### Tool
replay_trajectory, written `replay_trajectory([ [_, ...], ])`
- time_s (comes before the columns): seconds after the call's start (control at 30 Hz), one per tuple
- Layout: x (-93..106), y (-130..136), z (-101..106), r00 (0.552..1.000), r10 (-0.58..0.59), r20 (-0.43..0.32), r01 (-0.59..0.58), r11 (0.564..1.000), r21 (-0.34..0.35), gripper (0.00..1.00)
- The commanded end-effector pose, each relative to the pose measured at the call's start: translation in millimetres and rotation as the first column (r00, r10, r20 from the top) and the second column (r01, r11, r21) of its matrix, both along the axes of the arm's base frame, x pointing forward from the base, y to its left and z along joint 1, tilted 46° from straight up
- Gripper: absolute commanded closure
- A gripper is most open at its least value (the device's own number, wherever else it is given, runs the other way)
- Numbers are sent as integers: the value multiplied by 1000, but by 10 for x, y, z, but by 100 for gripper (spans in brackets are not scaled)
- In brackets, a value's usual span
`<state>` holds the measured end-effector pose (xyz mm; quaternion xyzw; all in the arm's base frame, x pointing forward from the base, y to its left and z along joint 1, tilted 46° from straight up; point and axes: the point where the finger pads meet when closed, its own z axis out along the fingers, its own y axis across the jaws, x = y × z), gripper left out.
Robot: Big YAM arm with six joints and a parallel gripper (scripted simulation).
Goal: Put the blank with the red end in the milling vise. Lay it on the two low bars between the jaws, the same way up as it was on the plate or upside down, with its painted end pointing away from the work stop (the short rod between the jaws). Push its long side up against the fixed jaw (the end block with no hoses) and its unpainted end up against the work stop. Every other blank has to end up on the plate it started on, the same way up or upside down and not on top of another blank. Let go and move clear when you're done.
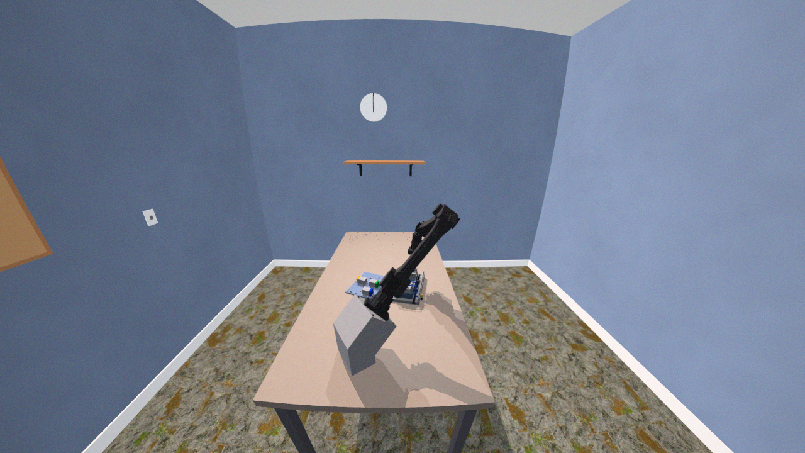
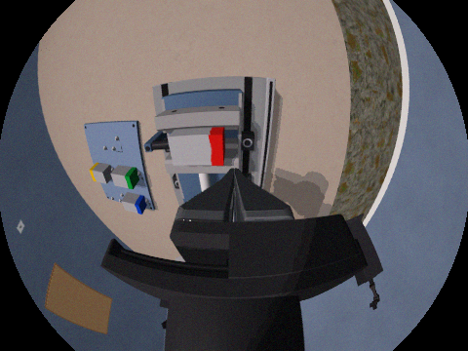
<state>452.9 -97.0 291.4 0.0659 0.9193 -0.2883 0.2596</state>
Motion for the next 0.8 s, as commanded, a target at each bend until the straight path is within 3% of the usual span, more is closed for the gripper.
replay_trajectory([
  [0.0,130,-72,120,1000,1,29,0,1000,-4,100],
  [0.17,83,-109,-102,1000,0,-6,-1,1000,-3,100],
  [0.77,154,-228,-191,1000,0,6,0,1000,-4,100],
])
